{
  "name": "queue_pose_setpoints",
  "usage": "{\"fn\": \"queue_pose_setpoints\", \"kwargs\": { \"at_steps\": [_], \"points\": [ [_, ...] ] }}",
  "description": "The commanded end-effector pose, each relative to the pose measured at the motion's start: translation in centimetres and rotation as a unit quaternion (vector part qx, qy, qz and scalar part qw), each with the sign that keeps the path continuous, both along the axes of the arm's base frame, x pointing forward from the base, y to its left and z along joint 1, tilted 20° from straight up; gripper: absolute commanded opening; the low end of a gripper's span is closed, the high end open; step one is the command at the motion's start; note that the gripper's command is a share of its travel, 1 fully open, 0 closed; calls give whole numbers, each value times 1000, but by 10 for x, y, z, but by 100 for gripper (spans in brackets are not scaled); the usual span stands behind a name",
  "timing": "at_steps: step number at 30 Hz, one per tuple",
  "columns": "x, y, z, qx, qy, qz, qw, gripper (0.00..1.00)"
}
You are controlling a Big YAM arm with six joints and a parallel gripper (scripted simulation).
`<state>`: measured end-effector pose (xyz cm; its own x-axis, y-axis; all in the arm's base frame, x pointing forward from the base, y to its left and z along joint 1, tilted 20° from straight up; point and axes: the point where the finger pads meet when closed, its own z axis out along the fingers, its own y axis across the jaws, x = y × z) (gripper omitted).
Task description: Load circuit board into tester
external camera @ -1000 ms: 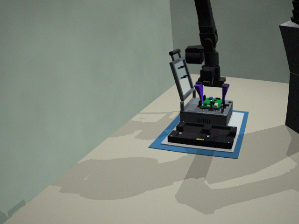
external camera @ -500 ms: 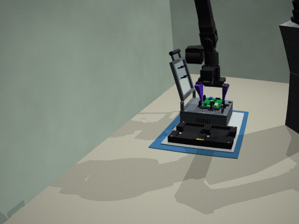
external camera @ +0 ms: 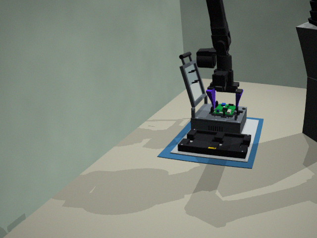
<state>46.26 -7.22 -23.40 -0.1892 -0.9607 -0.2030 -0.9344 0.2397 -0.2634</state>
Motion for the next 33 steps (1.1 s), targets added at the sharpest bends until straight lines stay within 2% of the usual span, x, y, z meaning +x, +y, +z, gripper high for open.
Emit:
{"fn": "queue_pose_setpoints", "kwargs": {
  "at_steps": [1,8,16,23,25,33],
  "points": [
    [7,2,4,-1,-9,0,1000,92],
    [8,1,7,-1,-11,0,1000,92],
    [2,-5,21,-2,-9,-1,1000,92],
    [-6,-10,42,-2,-9,-2,1000,92],
    [-6,-10,42,-2,-9,-2,1000,92],
    [-18,-16,76,-2,-9,-2,1000,92]
  ]
}}
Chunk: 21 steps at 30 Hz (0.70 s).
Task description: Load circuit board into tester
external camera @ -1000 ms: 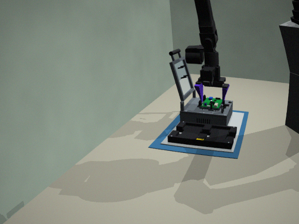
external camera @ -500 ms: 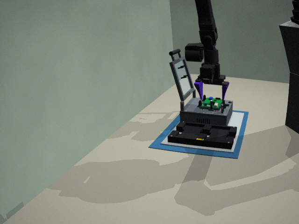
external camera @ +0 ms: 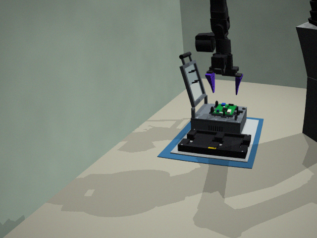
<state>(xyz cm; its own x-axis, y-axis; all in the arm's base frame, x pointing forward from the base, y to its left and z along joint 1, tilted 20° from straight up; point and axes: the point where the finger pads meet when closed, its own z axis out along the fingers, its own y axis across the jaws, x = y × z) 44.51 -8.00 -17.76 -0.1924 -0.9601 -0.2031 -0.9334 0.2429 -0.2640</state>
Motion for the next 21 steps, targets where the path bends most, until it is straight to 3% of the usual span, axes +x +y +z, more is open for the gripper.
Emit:
{"fn": "queue_pose_setpoints", "kwargs": {
  "at_steps": [1,21],
  "points": [
    [-2,-9,24,-2,-9,0,1000,92],
    [-33,-22,114,-2,-9,0,1000,92]
  ]
}}
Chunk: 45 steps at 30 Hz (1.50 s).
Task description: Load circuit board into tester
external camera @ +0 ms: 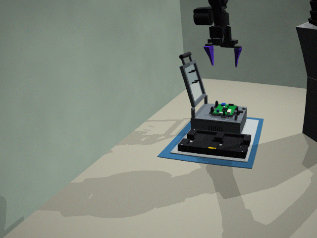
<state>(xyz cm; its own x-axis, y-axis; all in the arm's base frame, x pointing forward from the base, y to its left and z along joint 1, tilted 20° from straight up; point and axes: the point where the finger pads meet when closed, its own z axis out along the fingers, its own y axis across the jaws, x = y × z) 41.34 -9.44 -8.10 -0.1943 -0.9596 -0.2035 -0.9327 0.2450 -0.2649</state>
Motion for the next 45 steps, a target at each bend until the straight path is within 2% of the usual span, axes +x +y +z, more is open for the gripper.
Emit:
{"fn": "queue_pose_setpoints", "kwargs": {
  "at_steps": [1,12,19,31,32,45],
  "points": [
    [-3,-8,22,-3,-9,1,1000,92],
    [-13,-12,54,-3,-9,1,1000,92],
    [-11,-16,71,-5,-15,2,1000,92],
    [-11,-15,67,-2,-8,1,1000,92],
    [-11,-16,67,-2,-8,1,1000,48],
    [-10,-16,67,-3,-10,1,1000,48]
  ]
}}
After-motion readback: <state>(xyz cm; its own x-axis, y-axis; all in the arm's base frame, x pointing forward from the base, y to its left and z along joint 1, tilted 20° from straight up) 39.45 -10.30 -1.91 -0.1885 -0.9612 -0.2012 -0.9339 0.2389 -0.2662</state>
